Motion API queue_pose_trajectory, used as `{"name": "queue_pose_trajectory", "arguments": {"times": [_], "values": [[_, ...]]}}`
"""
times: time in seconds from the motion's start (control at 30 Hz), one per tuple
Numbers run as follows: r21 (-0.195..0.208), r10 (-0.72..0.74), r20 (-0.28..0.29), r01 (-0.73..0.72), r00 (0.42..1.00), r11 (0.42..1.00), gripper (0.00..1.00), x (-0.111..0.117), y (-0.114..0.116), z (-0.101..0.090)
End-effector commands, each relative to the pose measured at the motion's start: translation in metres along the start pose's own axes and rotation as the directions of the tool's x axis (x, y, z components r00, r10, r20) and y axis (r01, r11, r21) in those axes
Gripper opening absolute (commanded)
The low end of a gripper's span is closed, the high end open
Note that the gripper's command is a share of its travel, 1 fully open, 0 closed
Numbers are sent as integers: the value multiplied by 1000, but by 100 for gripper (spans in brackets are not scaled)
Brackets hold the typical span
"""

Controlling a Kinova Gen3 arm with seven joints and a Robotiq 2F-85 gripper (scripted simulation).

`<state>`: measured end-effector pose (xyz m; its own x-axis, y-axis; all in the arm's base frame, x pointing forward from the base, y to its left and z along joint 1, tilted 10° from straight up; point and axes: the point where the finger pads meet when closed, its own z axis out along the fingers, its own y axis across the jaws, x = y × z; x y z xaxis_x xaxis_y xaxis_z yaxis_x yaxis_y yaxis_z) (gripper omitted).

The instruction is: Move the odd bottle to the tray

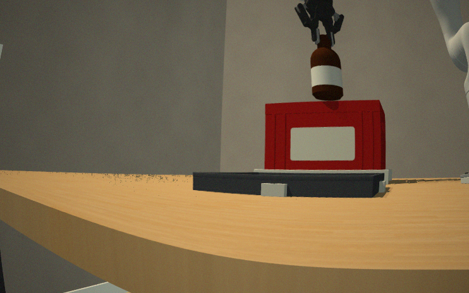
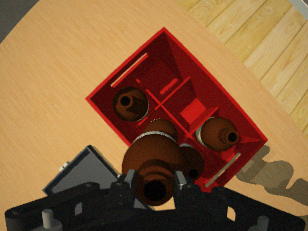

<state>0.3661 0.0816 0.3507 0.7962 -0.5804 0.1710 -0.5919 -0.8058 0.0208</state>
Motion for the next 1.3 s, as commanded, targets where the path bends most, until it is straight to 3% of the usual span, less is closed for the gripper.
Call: {"name": "queue_pose_trajectory", "arguments": {"times": [0.0, 1.27], "values": [[1, -7, -1, 7, 1000, 1000, 0, -2, -2, 0], [1, -7, -1, 7, 1000, 1000, 0, -63, -53, 0]]}}
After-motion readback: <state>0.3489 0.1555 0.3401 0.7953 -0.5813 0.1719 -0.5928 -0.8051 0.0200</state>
